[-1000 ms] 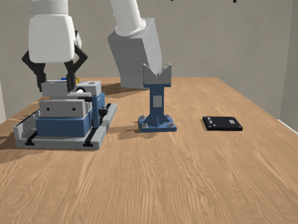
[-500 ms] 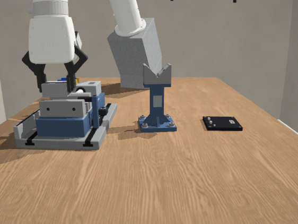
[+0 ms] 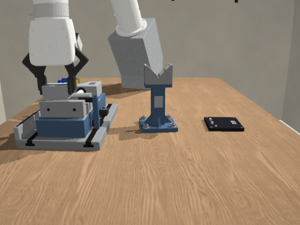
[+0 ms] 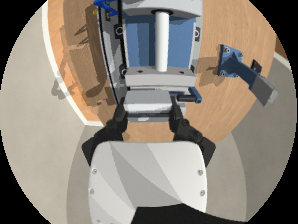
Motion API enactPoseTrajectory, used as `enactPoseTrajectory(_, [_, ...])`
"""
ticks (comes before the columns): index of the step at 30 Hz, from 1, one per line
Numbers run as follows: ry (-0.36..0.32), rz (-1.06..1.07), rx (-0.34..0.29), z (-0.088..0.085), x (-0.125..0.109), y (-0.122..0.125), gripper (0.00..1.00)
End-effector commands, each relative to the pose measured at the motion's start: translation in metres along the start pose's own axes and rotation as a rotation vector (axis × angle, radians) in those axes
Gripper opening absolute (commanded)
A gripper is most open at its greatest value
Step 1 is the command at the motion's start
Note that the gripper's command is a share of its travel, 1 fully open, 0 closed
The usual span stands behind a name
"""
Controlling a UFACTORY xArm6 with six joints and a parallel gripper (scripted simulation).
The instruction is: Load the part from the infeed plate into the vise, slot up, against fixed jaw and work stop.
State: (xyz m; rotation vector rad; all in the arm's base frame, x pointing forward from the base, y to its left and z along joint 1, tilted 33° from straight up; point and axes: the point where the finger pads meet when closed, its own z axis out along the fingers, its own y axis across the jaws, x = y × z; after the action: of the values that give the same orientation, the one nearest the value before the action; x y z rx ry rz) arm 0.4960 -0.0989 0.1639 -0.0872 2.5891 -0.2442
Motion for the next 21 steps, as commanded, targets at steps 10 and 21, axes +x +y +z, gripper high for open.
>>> enactPoseTrajectory(10, [-0.003,0.000,0.001,0.0041,-0.0013,-0.0003,0.00])
enactPoseTrajectory(21, [-0.003,0.000,0.001,0.0076,-0.0013,-0.0003,0.00])
